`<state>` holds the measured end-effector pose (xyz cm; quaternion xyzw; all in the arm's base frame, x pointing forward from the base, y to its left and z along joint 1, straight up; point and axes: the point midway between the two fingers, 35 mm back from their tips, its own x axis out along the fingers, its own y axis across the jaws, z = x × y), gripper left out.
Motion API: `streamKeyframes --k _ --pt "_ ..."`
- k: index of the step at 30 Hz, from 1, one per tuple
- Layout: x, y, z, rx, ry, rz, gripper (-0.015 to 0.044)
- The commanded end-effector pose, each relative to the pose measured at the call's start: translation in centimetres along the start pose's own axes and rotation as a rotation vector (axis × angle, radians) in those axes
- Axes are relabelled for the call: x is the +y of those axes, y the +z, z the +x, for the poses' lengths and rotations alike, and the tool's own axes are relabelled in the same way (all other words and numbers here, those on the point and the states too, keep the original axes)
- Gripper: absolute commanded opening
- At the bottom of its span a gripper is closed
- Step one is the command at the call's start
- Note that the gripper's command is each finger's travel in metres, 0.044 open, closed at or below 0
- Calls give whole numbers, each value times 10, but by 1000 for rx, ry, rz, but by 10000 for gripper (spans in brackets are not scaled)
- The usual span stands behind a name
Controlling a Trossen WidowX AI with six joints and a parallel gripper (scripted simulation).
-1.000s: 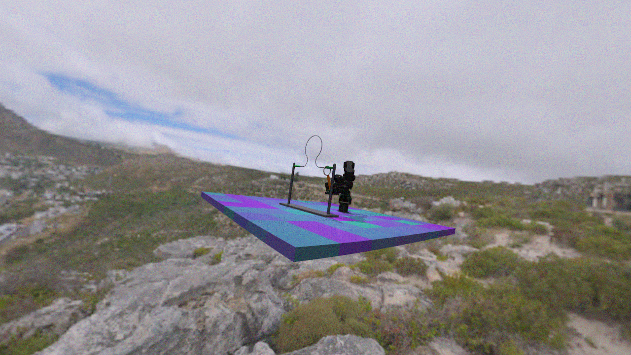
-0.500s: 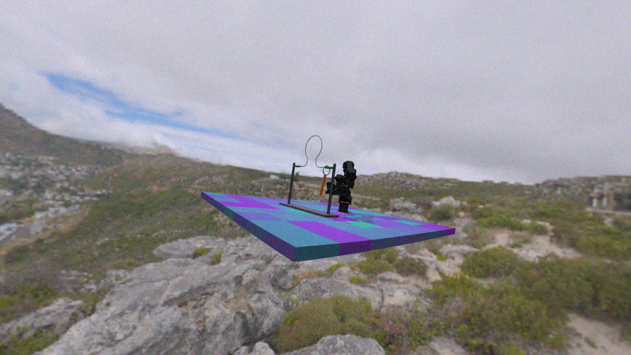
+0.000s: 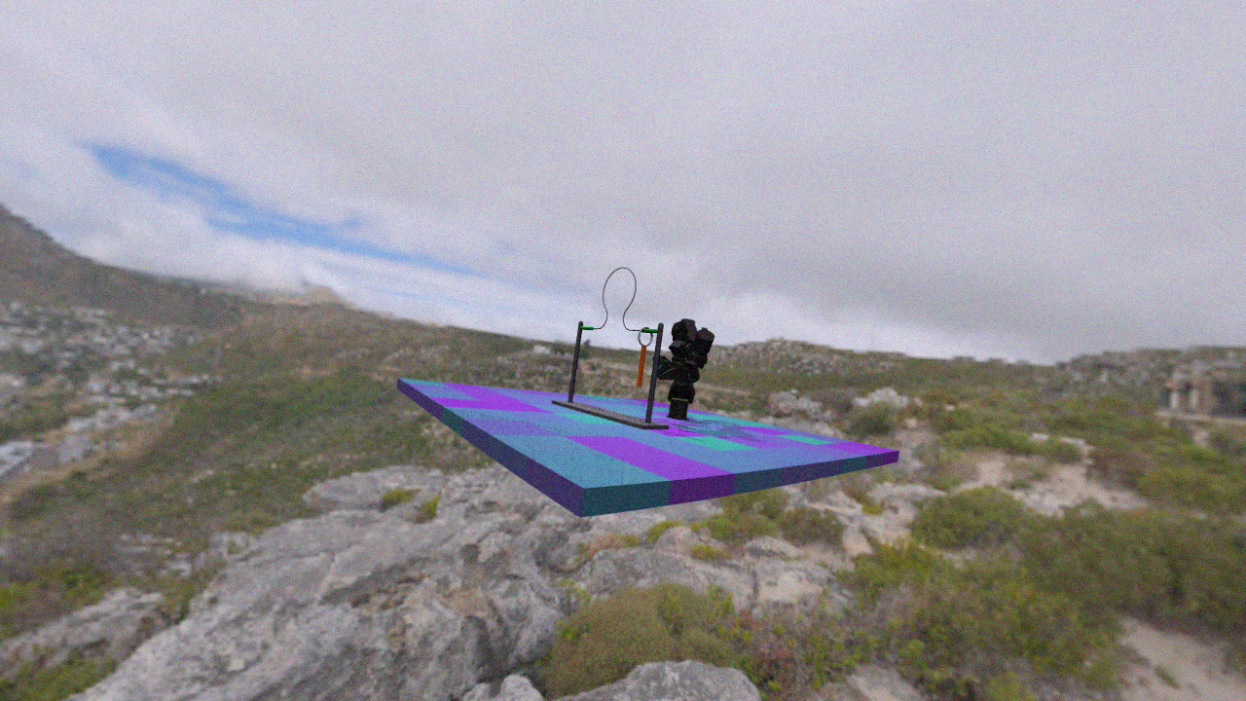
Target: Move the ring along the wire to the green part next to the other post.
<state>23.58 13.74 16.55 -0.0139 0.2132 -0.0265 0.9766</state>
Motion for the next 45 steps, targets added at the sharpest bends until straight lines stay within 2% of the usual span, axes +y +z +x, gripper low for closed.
streamKeyframes --k 1,17,24,28,45 --pt "-1 1 -2 -4 -4 5 160" --pt "-1 1 -2 -4 -4 5 160" --pt "-2 1 -47 -7 3 -2 344" --pt "-2 2 -48 -9 4 -2 440" --pt "-2 2 -48 -9 4 -2 440"
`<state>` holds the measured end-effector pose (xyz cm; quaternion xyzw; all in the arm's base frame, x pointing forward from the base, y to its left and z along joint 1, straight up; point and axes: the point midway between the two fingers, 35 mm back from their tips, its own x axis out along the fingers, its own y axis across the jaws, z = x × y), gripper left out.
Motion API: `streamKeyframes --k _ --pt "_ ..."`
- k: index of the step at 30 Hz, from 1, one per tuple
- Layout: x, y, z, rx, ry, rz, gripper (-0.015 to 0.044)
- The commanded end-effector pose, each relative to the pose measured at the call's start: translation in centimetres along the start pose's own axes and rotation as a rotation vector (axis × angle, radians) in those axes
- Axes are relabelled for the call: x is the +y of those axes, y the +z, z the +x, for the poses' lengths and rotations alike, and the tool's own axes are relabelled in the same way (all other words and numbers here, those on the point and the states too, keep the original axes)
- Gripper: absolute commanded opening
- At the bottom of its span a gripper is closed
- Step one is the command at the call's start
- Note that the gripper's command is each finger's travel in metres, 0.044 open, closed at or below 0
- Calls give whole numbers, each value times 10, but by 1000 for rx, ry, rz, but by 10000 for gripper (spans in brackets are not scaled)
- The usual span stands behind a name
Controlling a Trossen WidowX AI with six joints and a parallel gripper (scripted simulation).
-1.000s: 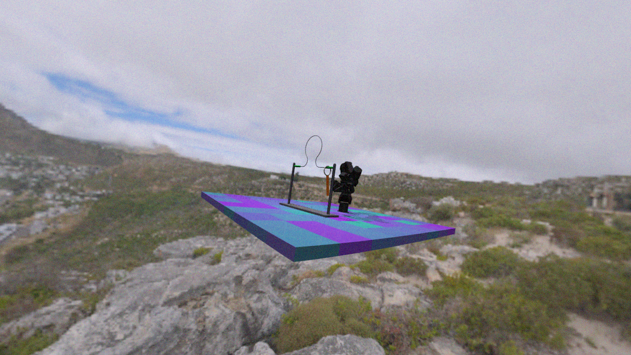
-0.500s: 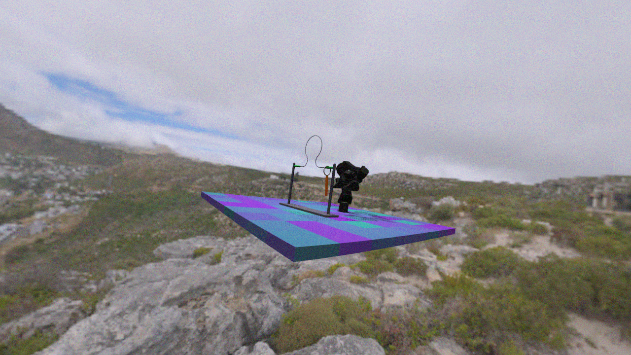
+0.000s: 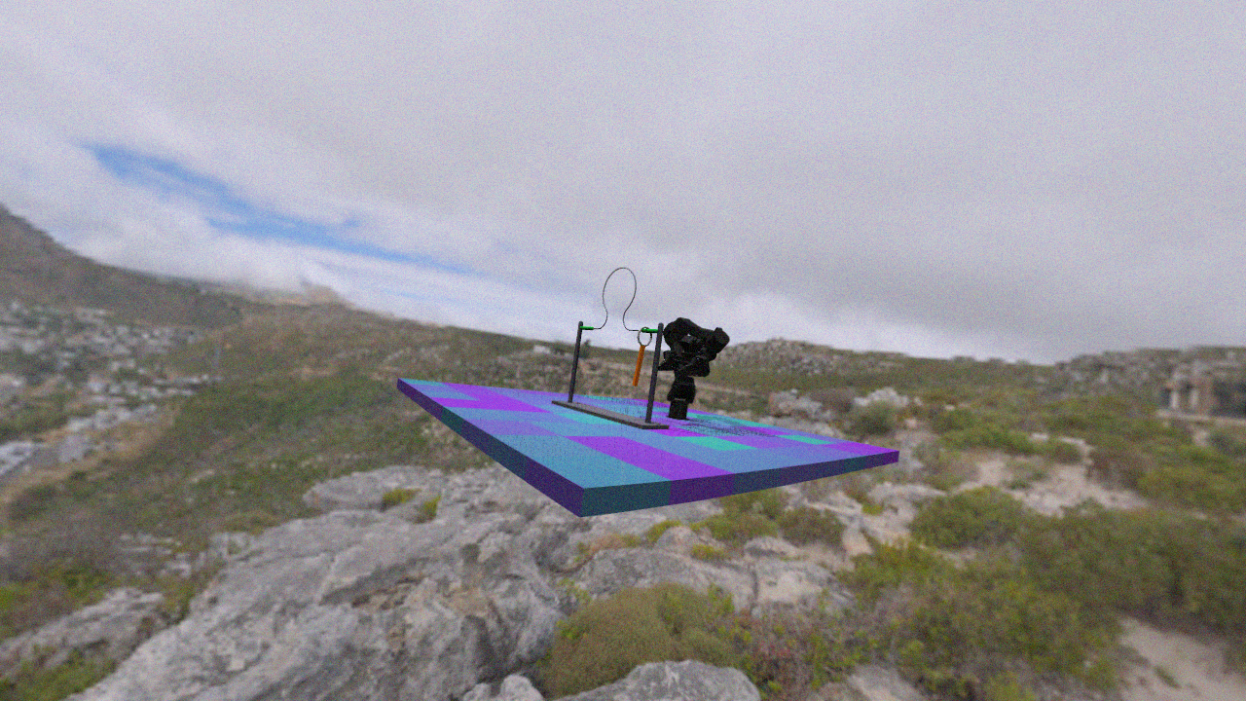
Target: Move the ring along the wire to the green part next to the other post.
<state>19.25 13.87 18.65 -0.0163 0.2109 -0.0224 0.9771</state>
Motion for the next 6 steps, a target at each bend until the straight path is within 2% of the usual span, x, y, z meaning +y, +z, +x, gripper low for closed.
streamKeyframes --k 1,6 --pt "-1 1 0 -4 -3 4 440" --pt "-1 1 0 -4 -3 4 440"
